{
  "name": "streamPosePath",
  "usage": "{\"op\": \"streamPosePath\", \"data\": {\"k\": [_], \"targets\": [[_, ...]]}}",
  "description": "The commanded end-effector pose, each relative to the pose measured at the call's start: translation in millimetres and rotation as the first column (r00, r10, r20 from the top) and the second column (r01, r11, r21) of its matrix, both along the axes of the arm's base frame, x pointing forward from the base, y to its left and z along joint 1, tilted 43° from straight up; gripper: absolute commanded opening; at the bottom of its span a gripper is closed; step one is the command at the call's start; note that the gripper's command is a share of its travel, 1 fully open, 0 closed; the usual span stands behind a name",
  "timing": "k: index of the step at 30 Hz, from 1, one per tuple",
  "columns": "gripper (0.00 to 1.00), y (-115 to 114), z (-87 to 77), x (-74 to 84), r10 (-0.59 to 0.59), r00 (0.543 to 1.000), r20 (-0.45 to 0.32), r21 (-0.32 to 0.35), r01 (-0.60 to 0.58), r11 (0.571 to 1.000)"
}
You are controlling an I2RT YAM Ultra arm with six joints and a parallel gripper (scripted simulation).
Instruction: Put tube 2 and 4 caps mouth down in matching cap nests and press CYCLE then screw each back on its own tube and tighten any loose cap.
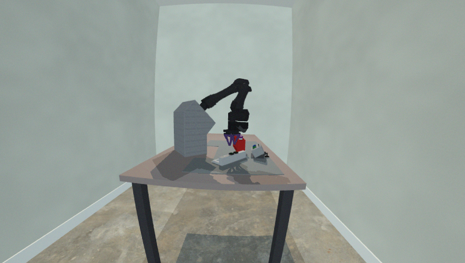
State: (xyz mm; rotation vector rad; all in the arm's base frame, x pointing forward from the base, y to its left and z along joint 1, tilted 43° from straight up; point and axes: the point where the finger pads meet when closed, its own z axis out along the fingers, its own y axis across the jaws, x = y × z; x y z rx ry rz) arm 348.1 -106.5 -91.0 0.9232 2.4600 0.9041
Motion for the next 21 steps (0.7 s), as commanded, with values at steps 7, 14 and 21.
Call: {"op": "streamPosePath", "data": {"k": [7,14,21], "targets": [[0.47,-25,36.9,-28.1,-0.003,1.000,0.000,0.001,0.003,1.000],[0.47,-31,46.4,-34.9,-0.003,1.000,0.000,0.000,0.003,1.000],[0.47,-31,46.4,-34.9,-0.003,1.000,0.000,0.000,0.003,1.000]]}}
